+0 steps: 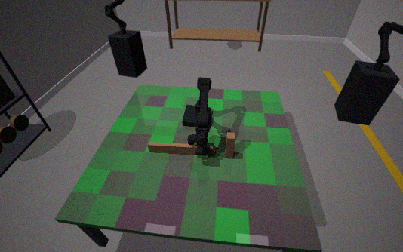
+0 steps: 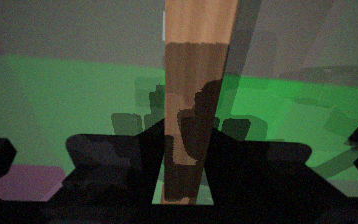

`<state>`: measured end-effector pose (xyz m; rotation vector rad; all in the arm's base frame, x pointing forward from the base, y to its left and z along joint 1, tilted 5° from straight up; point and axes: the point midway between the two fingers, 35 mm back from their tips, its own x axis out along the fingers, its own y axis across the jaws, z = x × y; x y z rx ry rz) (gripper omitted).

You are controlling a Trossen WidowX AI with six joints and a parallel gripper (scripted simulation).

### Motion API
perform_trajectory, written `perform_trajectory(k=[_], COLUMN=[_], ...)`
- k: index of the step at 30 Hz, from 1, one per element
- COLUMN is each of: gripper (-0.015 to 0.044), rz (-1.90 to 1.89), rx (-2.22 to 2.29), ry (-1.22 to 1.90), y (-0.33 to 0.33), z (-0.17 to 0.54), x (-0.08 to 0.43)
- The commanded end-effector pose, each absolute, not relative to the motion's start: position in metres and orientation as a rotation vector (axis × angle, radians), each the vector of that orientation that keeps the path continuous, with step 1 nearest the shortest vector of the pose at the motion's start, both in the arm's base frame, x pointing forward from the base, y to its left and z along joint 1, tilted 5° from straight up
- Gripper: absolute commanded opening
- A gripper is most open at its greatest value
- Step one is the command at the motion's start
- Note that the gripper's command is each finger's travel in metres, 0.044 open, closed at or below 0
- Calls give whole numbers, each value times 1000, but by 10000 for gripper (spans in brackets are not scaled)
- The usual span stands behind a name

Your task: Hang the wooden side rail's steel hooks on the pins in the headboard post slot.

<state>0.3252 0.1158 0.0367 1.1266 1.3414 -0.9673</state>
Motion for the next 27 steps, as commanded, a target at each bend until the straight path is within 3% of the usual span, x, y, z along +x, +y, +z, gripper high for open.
perform_trajectory(k=[1,27], gripper=[0,0], rz=[-1029,-1037], rx=[1184,1192], ry=[1313,1309], y=[115,115], z=[37,41], x=[325,325])
